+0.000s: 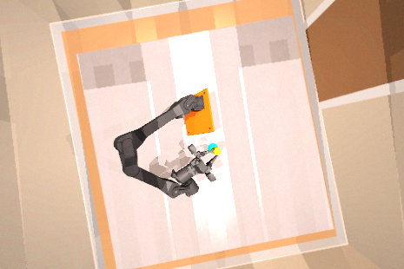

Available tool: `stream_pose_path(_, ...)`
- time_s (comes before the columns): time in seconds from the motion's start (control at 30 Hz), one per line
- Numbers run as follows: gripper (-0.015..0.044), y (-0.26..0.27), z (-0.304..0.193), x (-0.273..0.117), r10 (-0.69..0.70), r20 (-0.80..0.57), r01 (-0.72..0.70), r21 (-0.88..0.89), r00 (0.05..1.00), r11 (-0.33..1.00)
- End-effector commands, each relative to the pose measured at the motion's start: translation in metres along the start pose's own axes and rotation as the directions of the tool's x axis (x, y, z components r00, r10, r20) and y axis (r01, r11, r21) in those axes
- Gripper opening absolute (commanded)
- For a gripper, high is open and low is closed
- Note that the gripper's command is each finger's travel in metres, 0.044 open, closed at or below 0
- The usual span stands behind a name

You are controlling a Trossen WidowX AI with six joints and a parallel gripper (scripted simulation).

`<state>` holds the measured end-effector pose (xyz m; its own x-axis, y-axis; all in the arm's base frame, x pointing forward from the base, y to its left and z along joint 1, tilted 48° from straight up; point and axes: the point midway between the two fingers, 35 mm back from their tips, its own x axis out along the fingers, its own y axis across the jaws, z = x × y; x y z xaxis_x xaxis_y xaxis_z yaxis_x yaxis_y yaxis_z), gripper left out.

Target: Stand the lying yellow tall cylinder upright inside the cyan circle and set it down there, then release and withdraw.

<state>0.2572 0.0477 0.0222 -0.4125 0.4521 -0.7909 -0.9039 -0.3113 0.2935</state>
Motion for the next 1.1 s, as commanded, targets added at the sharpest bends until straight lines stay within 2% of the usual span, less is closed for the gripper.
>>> stream_pose_path(0.0, 0.0105, -0.002, -0.002, 0.0, -0.005, 0.005, 0.005, -0.007, 1.0, 1.0)
stream_pose_path(0.43, 0.0105, -0.001, -0.083, 0.014, -0.003, 0.003, 0.003, -0.005, 1.0, 1.0)
stream_pose_path(0.73, 0.0105, -0.002, -0.103, 0.02, -0.002, 0.015, 0.002, 0.014, 1.0, 1.0)
stream_pose_path(1.07, 0.0105, -0.002, -0.104, 0.02, -0.002, 0.016, 0.002, 0.015, 1.0, 1.0)
